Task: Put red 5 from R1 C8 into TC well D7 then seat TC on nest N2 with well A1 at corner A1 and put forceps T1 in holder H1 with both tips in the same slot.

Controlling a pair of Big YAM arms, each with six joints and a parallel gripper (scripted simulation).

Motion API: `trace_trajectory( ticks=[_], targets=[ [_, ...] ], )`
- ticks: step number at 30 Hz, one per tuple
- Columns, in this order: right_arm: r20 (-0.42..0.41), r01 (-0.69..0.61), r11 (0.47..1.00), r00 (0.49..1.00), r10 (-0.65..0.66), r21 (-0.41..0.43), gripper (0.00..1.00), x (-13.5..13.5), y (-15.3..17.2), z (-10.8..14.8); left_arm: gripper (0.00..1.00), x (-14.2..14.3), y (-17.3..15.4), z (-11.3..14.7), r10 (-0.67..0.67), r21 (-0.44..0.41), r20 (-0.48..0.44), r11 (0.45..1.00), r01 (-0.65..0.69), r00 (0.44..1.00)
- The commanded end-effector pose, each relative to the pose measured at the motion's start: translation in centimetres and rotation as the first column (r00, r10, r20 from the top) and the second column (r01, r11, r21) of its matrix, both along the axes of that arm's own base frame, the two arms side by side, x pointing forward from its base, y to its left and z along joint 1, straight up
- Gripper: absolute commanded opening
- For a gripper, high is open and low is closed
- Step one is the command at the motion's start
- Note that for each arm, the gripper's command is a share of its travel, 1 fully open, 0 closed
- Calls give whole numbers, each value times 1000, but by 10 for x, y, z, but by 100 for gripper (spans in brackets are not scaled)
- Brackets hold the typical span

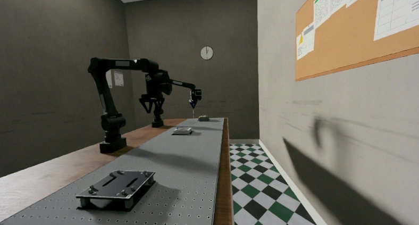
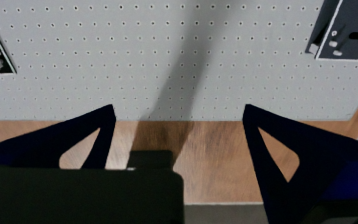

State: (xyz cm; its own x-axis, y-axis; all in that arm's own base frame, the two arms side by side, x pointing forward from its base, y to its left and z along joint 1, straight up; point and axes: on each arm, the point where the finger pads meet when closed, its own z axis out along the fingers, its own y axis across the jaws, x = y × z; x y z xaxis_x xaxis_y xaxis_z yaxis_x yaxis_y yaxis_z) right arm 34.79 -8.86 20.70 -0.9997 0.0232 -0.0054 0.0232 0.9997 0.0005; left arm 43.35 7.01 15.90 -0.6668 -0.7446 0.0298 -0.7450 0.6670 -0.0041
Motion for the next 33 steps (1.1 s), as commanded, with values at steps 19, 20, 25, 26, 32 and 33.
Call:
trace_trajectory(
  ticks=[19,20,25,26,32,33],
  targets=[
    [29,2,1000,1000,-2,-9,100,9,-3,11,9,3,-35,8,10,1,29,1000,-10,1000],
    [29,2,1000,1000,-2,-9,100,9,-3,11,9,3,-35,8,10,1,29,1000,-10,1000],
    [29,2,1000,1000,-2,-9,100,9,-3,11,9,1,-42,4,10,1,17,1000,-10,1000],
    [29,2,1000,1000,-2,-9,100,9,-3,11,9,1,-44,5,10,1,20,1000,-10,1000],
    [29,2,1000,1000,-2,-9,100,9,-3,11,9,2,-54,4,10,0,19,1000,-10,1000],
    [29,2,1000,1000,-2,-9,100,9,-3,11,9,3,-56,4,10,0,20,1000,-10,1000]
  ],
)
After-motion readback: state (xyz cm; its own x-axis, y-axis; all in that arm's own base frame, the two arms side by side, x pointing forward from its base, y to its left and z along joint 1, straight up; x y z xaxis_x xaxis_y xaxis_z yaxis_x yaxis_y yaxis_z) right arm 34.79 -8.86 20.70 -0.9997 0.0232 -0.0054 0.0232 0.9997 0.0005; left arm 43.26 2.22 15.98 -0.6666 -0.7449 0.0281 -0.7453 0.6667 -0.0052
